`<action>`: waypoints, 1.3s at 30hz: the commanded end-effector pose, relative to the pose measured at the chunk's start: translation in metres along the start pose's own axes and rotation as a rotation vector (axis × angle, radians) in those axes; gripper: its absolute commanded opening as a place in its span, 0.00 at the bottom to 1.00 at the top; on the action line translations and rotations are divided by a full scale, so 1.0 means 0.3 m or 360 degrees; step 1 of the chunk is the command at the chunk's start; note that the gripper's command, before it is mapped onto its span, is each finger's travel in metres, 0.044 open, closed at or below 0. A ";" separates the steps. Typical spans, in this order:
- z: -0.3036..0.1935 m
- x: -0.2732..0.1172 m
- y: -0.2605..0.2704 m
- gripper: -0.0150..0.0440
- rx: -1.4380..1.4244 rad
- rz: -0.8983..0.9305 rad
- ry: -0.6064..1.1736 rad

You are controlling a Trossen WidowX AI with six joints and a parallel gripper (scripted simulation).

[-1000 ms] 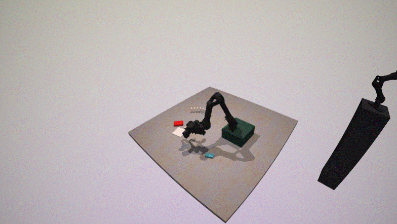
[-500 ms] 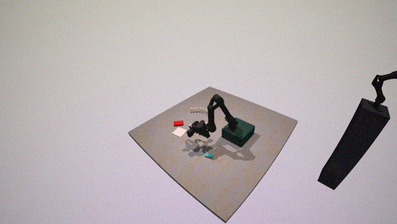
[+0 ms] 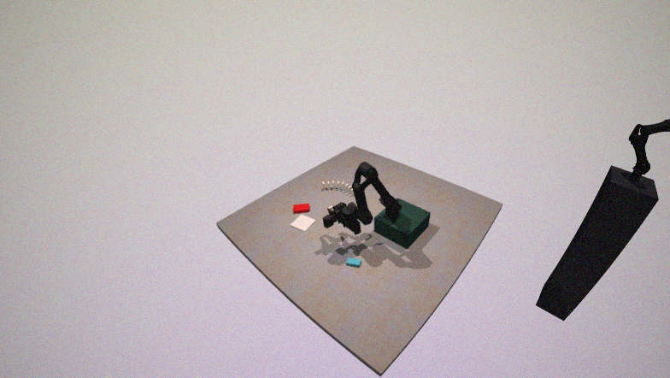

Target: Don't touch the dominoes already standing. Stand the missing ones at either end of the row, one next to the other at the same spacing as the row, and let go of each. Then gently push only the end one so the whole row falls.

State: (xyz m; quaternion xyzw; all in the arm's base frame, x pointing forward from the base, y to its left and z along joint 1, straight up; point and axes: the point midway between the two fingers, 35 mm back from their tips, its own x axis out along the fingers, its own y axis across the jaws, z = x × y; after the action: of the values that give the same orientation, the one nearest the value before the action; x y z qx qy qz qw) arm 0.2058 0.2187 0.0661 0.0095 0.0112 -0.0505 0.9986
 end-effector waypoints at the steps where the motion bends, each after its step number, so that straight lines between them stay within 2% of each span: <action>1: -0.003 -0.005 -0.011 0.44 -0.0014 -0.0012 -0.0004; 15: -0.009 -0.004 -0.009 0.44 -0.0014 -0.0013 -0.0003; 39: -0.268 0.019 0.005 0.44 -0.0014 -0.0038 0.0046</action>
State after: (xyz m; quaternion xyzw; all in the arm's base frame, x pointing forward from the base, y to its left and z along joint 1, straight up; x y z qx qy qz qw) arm 0.2093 0.2205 -0.0044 -0.0026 0.0254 -0.0600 0.9979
